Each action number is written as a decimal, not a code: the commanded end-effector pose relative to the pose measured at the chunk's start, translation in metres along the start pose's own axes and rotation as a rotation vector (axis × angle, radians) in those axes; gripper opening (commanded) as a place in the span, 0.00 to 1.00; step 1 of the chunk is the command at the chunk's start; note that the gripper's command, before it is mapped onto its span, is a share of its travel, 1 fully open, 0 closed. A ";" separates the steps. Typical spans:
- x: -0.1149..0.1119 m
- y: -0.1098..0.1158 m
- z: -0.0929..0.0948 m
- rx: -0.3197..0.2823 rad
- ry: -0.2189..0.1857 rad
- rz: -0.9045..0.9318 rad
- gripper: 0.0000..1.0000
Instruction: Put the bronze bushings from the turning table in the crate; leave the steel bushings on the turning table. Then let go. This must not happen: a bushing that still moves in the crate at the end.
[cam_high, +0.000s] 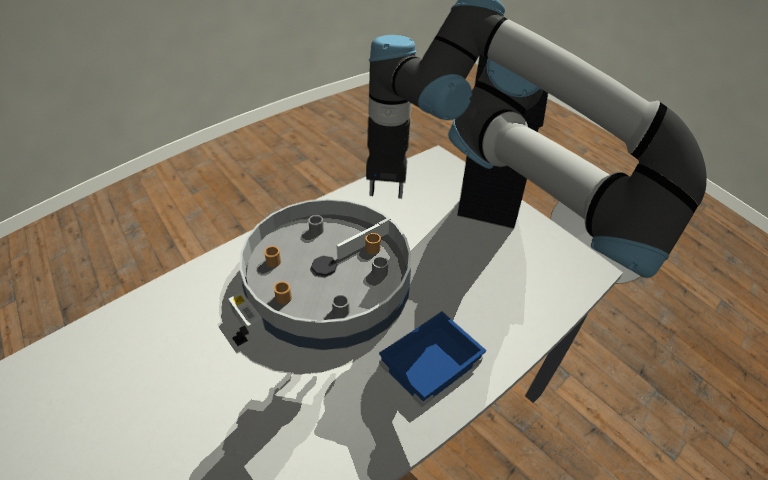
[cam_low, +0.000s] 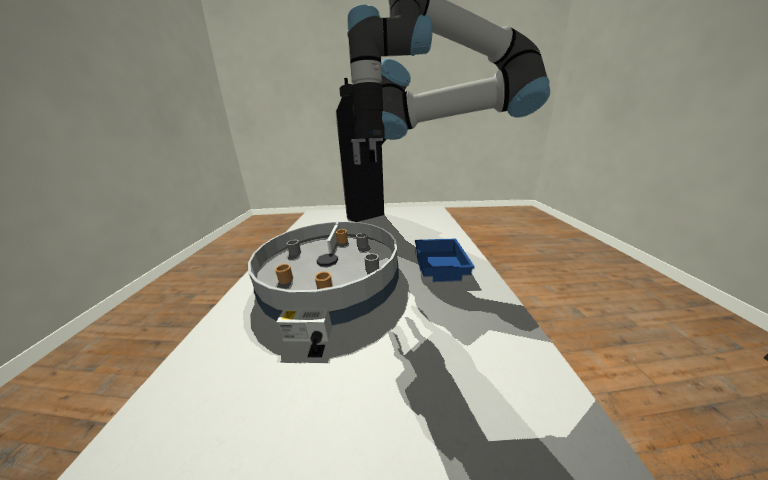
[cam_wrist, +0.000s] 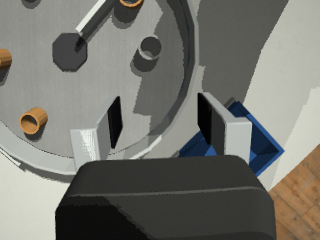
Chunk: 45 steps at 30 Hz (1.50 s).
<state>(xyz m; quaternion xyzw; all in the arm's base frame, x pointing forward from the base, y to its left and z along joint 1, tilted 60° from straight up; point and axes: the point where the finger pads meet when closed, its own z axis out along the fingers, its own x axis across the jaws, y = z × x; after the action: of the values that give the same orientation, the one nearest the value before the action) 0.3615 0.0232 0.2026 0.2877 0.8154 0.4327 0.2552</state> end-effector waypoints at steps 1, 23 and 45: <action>-0.004 -0.011 0.012 0.009 0.000 0.000 1.00; -0.002 -0.054 0.046 0.004 0.000 -0.001 1.00; 0.006 -0.118 0.097 -0.016 -0.004 -0.003 1.00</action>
<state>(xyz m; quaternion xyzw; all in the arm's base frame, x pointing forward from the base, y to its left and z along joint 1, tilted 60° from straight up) 0.3853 0.0254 0.0817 0.2846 0.8119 0.4381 0.2605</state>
